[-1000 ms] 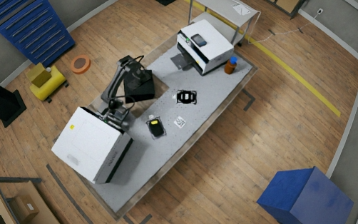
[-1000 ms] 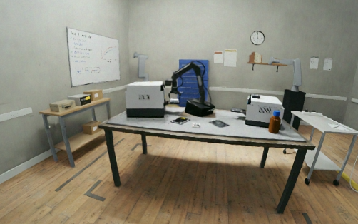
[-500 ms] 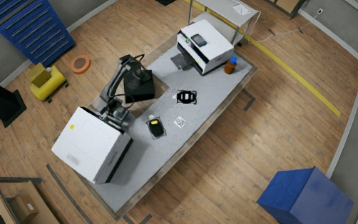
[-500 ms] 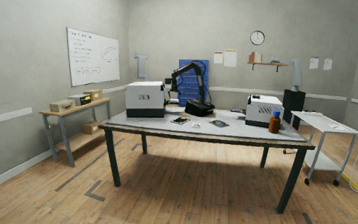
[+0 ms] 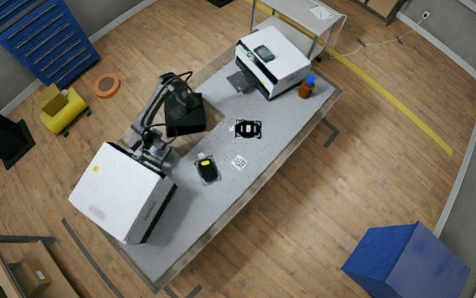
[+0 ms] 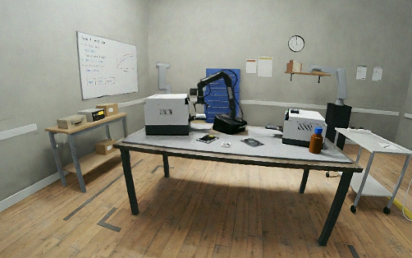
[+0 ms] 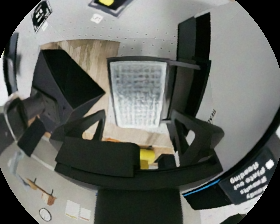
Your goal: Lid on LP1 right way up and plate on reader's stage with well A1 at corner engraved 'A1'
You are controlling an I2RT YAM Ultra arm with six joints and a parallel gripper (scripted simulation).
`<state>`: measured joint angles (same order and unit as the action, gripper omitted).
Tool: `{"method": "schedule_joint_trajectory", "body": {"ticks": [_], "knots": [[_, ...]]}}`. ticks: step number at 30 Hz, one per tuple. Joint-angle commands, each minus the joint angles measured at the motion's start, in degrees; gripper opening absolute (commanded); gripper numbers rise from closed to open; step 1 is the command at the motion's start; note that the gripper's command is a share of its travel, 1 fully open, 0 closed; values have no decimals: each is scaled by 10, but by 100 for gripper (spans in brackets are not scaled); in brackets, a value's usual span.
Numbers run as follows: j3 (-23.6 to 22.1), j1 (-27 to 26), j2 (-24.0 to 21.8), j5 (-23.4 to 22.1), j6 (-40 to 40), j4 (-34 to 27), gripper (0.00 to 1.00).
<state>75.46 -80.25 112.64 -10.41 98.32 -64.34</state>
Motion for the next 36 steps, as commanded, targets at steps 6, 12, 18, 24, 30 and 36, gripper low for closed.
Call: {"method": "schedule_joint_trajectory", "body": {"ticks": [6, 12, 18, 24, 30, 36], "knots": [[33, -12, -27, 2, 7, -35, 100], [46, -14, -28, 3, 9, -50, 100], [62, -17, -30, 3, 11, -68, 100], [72, -18, -31, 3, 13, -80, 100], [89, -20, -32, 4, 15, -98, 100], [106, -23, -33, 4, 17, -116, 100]]}}
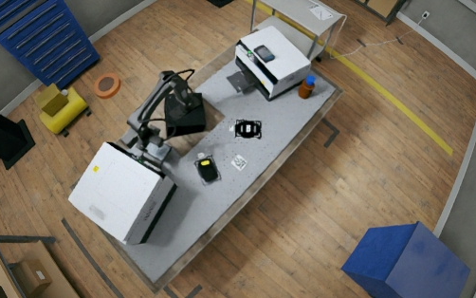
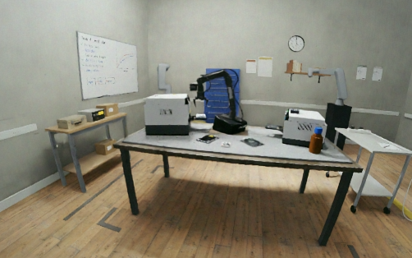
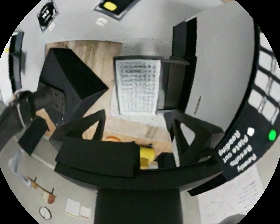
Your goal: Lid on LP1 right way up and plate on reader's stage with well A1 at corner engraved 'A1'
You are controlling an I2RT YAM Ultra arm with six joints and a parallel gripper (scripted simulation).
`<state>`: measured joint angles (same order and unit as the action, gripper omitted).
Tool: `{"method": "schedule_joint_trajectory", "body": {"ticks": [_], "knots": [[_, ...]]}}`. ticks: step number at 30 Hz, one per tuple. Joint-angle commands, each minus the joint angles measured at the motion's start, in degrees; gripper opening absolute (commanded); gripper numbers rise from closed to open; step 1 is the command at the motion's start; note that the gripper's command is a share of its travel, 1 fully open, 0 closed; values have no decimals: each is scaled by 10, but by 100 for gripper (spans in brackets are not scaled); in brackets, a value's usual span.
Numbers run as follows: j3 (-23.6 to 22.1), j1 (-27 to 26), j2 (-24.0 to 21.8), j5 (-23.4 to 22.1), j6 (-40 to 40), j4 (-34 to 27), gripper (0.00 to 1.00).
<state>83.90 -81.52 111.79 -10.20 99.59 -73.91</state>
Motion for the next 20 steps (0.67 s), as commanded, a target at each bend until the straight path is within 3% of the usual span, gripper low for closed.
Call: {"method": "schedule_joint_trajectory", "body": {"ticks": [1, 20], "knots": [[25, -10, -24, 2, 5, -23, 100], [17, -5, -13, 1, 2, -19, 100]]}}
